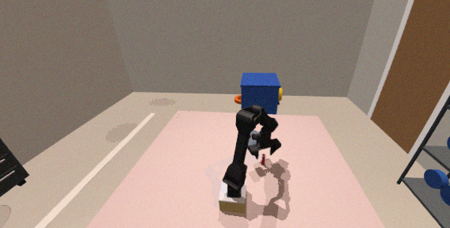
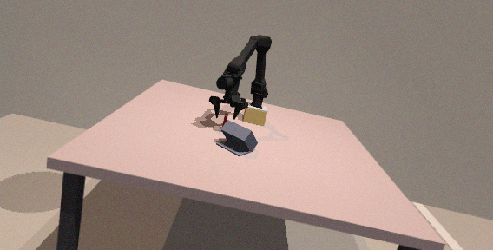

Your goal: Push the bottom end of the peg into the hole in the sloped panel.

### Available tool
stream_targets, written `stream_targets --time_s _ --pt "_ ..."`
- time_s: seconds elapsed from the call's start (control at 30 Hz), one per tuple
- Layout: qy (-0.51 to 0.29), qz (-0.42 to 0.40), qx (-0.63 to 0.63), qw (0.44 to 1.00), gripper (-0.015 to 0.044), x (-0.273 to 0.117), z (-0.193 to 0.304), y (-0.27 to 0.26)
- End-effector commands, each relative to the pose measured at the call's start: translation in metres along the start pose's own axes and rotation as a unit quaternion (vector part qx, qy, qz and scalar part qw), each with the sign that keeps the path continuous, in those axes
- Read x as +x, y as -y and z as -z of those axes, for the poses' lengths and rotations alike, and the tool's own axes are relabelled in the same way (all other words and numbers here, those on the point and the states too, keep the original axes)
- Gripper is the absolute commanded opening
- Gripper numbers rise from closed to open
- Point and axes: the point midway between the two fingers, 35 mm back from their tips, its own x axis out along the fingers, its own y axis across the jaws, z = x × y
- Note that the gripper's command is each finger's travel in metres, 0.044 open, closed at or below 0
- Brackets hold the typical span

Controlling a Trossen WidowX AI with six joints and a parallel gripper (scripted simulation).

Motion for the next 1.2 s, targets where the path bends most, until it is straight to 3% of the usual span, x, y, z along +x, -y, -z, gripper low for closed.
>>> stream_targets --time_s 0.0,0.4,0.93,1.17 --pt "-0.005 -0.003 -0.002 1.0 0.044 0.0105 0.0022 -0.0018" --pt "-0.005 -0.003 -0.002 1.0 0.044 0.0191 0.0028 -0.0026" --pt "-0.001 -0.002 0.0 1.0 0.002 0.0159 0.0014 -0.002" --pt "-0.001 -0.002 0.0 1.0 0.0 0.0159 0.0014 -0.002"
